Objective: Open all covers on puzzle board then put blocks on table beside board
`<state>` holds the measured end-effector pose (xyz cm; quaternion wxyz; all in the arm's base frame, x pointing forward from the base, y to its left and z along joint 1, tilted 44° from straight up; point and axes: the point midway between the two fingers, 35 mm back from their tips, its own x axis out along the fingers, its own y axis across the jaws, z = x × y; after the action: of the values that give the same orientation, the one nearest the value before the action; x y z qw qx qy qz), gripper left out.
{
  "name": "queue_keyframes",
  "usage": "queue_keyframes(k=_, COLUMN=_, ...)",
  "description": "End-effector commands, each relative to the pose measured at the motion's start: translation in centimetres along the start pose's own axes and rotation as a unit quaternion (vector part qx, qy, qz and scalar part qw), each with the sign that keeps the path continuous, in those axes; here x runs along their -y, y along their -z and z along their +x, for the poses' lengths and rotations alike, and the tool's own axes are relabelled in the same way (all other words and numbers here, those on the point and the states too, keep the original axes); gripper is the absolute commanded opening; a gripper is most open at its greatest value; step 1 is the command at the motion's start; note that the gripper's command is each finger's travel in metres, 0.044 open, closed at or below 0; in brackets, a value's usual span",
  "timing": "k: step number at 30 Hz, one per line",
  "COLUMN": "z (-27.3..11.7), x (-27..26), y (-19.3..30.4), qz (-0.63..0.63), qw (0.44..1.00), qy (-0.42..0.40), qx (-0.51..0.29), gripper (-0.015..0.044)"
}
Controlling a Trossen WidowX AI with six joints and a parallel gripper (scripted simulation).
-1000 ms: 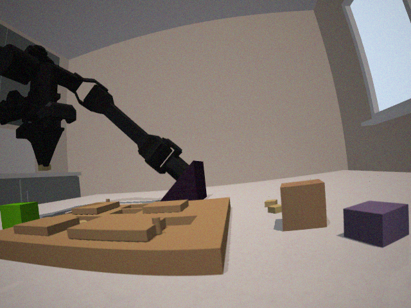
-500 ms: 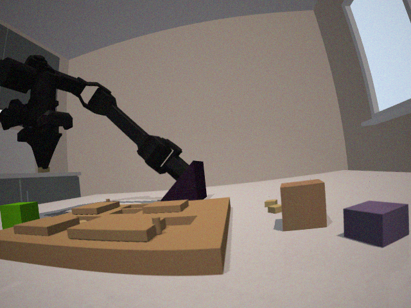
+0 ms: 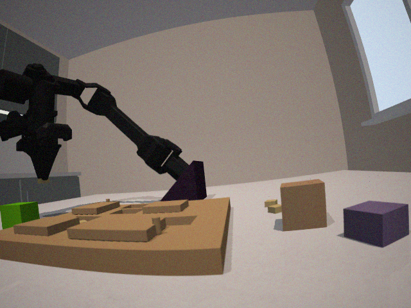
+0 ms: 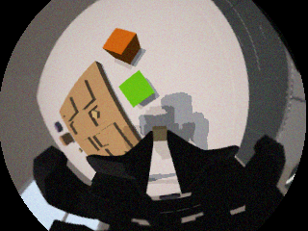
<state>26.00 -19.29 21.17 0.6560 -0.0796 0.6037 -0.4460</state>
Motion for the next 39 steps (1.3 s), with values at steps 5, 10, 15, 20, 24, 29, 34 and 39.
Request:
queue_keyframes(k=5, z=1.5, x=-0.1, y=0.1, qz=-0.003, qw=1.0, qy=-0.001, qx=-0.003, gripper=0.008)
queue_keyframes(k=10, z=2.4, x=-0.2, y=0.0, qz=-0.003, qw=1.0, qy=-0.001, qx=-0.003, gripper=0.008)
queue_keyframes(k=15, z=3.2, x=-0.1, y=0.0, qz=-0.003, qw=1.0, qy=-0.001, qx=-0.003, gripper=0.008)
queue_keyframes(k=20, z=4.0, x=-0.1, y=0.0, qz=-0.003, qw=1.0, qy=-0.001, qx=-0.002, gripper=0.008)
queue_keyframes(k=24, z=4.6, x=-0.1, y=0.1, qz=-0.003, qw=1.0, qy=-0.001, qx=-0.002, gripper=0.008)
queue_keyframes(k=29, z=5.4, x=0.0, y=0.1, qz=-0.003, qw=1.0, qy=0.0, qx=-0.002, gripper=0.008)
queue_keyframes(k=34, z=6.2, x=0.0, y=0.2, qz=-0.003, qw=1.0, qy=0.001, qx=-0.002, gripper=0.008)
queue_keyframes(k=39, z=7.0, x=0.1, y=0.3, qz=-0.003, qw=1.0, qy=0.002, qx=-0.001, gripper=0.008)
